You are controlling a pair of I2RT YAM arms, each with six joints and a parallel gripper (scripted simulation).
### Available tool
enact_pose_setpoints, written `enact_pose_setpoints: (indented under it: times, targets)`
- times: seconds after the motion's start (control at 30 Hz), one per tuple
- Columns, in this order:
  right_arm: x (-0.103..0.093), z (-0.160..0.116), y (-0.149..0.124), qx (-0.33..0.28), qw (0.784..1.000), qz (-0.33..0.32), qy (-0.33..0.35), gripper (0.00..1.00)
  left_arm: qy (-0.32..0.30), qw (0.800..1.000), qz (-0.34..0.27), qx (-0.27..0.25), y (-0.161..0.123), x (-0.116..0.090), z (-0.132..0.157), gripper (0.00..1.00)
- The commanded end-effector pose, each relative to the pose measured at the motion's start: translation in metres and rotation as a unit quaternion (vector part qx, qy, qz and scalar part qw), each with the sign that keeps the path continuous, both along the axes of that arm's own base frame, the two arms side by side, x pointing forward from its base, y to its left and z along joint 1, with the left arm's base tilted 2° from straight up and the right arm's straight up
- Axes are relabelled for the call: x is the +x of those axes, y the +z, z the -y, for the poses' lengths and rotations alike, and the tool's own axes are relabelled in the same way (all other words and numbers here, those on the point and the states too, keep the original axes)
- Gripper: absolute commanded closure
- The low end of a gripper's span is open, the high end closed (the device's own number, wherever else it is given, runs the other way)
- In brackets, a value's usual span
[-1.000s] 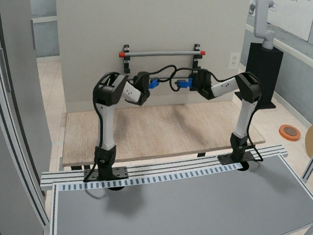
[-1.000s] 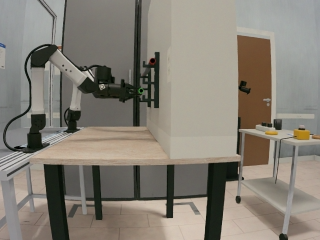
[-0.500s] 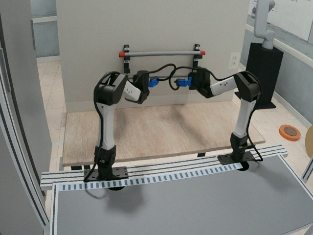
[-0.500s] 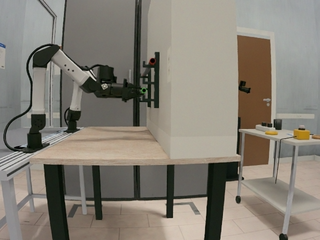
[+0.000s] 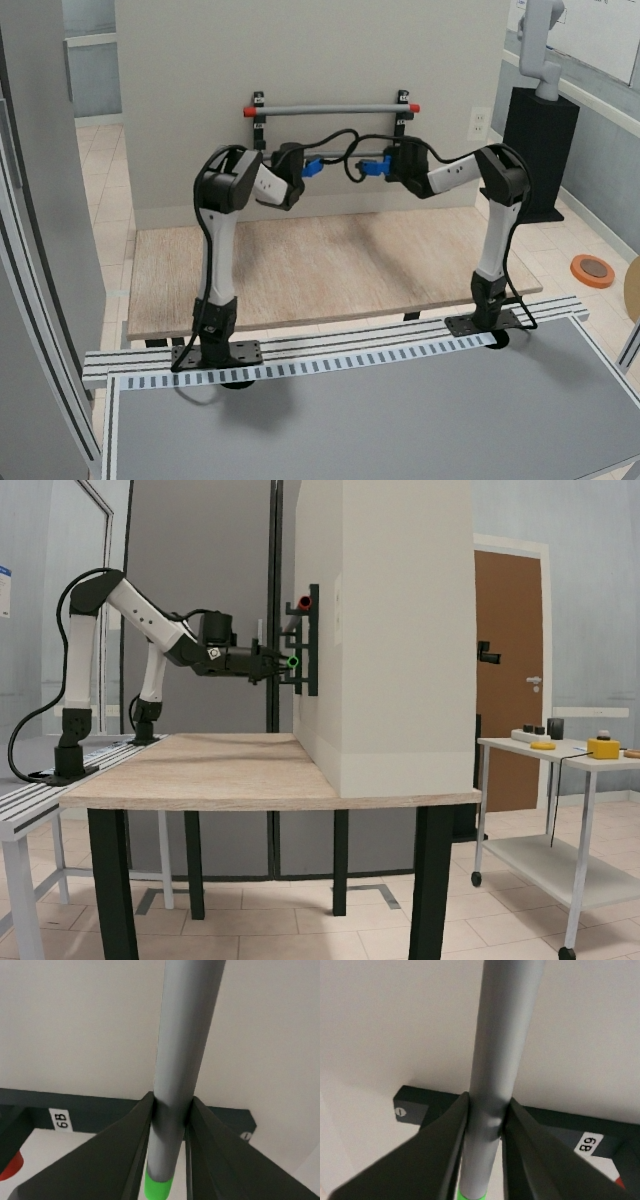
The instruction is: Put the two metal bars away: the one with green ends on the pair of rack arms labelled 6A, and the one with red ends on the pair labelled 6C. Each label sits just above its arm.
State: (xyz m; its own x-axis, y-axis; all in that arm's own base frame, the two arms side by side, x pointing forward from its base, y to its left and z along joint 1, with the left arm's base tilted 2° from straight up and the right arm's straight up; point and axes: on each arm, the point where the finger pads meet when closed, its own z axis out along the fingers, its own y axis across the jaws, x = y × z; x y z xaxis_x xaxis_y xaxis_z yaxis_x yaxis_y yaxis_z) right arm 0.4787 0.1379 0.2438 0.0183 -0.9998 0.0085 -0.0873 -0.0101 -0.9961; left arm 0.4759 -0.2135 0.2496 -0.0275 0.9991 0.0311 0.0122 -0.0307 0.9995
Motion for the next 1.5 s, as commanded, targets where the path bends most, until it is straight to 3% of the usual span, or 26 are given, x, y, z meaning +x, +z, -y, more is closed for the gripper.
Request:
enact_pose_setpoints:
  times: [0.0, 0.3, 0.8, 1.47]
  targets:
    - [0.01, -0.002, 0.033, 0.005, 0.999, 0.042, 0.004, 1.0, -0.006, 1.0, 0.018, -0.006, 0.013, 0.008, 0.006, 1.0]
    - [0.016, -0.002, 0.034, 0.005, 0.999, 0.042, 0.004, 1.0, -0.006, 1.0, 0.018, -0.006, 0.013, 0.014, 0.006, 1.0]
    - [0.016, -0.002, -0.006, 0.005, 0.999, 0.042, 0.004, 1.0, -0.006, 1.0, 0.018, -0.006, -0.007, 0.015, 0.005, 1.0]
    - [0.016, -0.002, -0.014, 0.005, 0.999, 0.042, 0.004, 1.0, -0.006, 1.0, 0.018, -0.006, -0.015, 0.015, 0.005, 1.0]
